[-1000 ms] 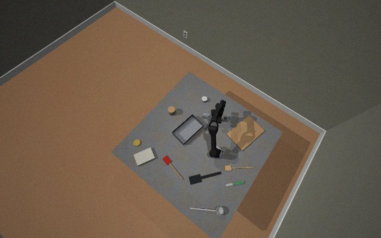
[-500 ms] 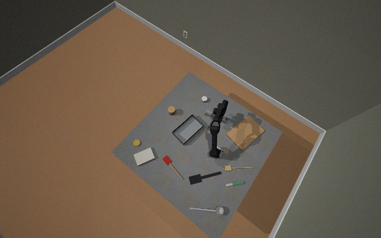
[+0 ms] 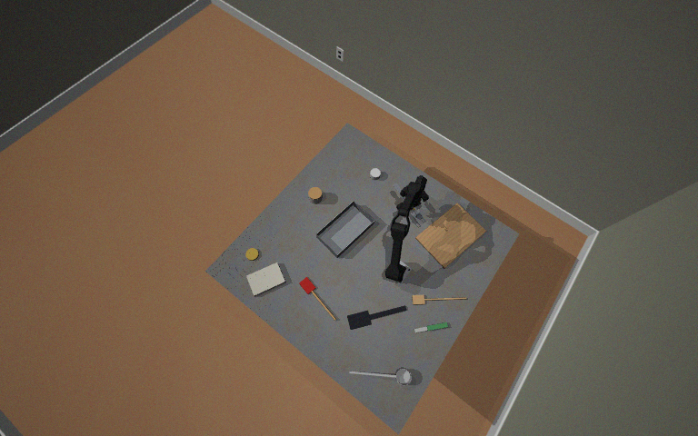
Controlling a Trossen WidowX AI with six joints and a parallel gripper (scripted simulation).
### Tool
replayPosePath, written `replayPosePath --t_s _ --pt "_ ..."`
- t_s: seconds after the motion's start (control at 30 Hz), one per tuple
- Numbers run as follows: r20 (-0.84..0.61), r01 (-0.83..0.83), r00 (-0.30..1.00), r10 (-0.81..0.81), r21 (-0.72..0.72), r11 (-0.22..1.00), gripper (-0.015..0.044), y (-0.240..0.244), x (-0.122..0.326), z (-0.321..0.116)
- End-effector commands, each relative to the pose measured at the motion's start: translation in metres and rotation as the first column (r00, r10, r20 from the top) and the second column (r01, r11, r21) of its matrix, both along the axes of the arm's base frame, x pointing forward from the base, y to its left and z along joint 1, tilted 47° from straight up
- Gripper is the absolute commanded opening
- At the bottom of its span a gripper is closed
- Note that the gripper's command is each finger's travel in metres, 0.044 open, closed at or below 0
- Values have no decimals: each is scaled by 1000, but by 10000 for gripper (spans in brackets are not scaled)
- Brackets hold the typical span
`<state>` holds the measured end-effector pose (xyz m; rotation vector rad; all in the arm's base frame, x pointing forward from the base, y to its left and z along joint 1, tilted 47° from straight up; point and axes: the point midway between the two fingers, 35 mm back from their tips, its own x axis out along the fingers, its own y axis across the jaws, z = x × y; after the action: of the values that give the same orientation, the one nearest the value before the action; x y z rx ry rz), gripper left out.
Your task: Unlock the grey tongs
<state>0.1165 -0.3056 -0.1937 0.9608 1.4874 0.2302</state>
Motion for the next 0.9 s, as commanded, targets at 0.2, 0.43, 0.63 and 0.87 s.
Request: replayPosePath --t_s 0.2,0.43,0.63,0.87 --pt "-266 291 921 -284 -11 957 -150 -10 -26 -5" --pt "-429 474 783 -450 -57 879 -150 -14 -43 -9" --pt "-547 608 619 -564 -121 785 -150 -16 -57 -12" --pt "-652 728 385 -654 -221 649 -150 -19 -75 -15"
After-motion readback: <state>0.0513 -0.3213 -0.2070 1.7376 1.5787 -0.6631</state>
